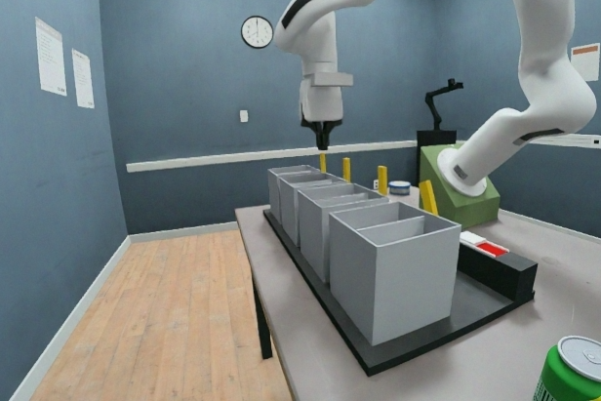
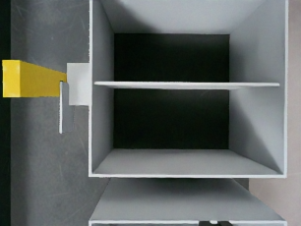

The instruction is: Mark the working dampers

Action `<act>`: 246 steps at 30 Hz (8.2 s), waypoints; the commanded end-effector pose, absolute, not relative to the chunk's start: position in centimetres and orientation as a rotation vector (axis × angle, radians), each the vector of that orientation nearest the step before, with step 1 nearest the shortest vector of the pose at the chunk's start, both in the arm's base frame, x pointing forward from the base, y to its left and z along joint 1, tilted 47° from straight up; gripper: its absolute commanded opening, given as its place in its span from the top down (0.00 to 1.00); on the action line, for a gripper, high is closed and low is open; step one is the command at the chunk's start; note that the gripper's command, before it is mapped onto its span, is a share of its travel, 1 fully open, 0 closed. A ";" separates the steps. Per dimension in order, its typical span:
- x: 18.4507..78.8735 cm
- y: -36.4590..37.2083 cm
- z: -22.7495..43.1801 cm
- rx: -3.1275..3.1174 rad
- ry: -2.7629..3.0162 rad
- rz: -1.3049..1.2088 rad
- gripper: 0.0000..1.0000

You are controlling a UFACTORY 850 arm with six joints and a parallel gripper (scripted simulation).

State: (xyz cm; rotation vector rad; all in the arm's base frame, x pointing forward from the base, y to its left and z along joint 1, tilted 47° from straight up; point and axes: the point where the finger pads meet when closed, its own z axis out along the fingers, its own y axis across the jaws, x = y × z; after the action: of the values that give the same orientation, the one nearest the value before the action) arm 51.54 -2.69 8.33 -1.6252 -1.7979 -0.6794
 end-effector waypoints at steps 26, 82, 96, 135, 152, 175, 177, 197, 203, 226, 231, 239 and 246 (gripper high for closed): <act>36.3 -4.4 8.7 -1.626 -1.799 -0.680 1.00; 27.7 0.5 3.5 -1.626 -1.799 -0.680 1.00; 27.4 2.4 1.7 -1.626 -1.799 -0.680 1.00; 26.8 7.1 0.2 -1.626 -1.799 -0.680 1.00; 26.8 7.1 0.2 -1.626 -1.799 -0.680 1.00; 26.8 7.2 0.0 -1.626 -1.799 -0.680 1.00; 26.8 7.3 0.0 -1.626 -1.799 -0.680 1.00; 26.7 8.2 -0.9 -1.626 -1.799 -0.681 1.00; 26.6 8.5 -1.1 -1.626 -1.799 -0.681 1.00; 26.6 8.9 -1.5 -1.626 -1.799 -0.681 1.00; 26.6 8.9 -1.5 -1.626 -1.799 -0.681 1.00; 26.6 8.9 -1.5 -1.626 -1.799 -0.681 1.00; 26.6 9.0 -1.6 -1.626 -1.799 -0.681 1.00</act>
State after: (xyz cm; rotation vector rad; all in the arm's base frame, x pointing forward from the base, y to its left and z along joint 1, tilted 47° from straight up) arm 26.50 8.92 -1.52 -1.6253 -1.7979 -0.6796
